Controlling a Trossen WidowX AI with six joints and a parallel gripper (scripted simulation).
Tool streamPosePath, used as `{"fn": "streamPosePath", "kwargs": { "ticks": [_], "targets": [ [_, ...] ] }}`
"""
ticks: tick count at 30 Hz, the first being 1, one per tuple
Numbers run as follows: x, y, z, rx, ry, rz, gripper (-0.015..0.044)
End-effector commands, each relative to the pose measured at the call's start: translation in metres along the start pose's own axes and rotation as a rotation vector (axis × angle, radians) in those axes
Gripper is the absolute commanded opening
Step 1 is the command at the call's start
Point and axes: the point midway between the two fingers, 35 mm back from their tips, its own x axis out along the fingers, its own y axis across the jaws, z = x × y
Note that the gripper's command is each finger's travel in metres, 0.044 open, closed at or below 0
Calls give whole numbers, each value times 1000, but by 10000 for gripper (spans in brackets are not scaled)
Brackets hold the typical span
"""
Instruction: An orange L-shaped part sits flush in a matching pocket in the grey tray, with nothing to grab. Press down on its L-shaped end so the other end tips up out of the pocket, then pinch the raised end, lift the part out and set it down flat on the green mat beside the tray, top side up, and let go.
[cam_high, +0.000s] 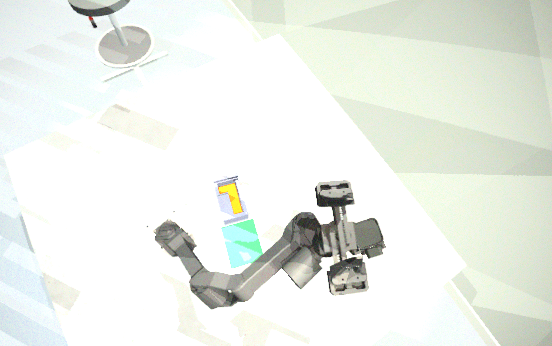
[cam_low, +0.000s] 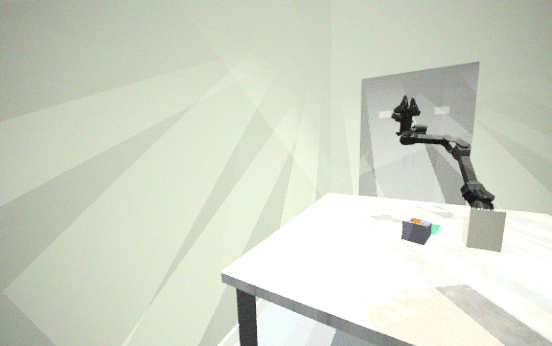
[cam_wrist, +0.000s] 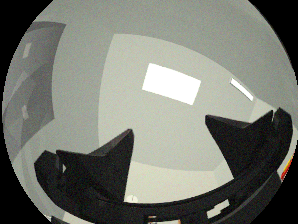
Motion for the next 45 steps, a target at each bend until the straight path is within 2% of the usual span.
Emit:
{"fn": "streamPosePath", "kwargs": {
  "ticks": [1, 5, 8, 9, 14, 18, 22, 27, 31, 35, 38, 41, 43, 45],
  "targets": [
    [0, -3, 4, 9, -16, -2, 374],
    [-10, -48, 40, 62, -204, -39, 269],
    [-29, -102, 68, 125, -381, -140, 190],
    [-36, -118, 75, 145, -430, -172, 180],
    [-85, -215, 96, 227, -692, -417, 180],
    [-140, -294, 87, 272, -865, -688, 180],
    [-202, -358, 57, 291, -975, -1006, 180],
    [-287, -412, -6, 284, -1009, -1472, 180],
    [-357, -426, -71, 254, -926, -1903, 180],
    [-420, -410, -137, 201, -701, -2365, 180],
    [-456, -378, -181, 151, -420, -2703, 180],
    [-481, -335, -214, 95, -21, -3009, 180],
    [-487, -312, -225, 68, 224, -3136, 180],
    [-489, -303, -228, 58, 318, -3175, 180]
  ]
}}
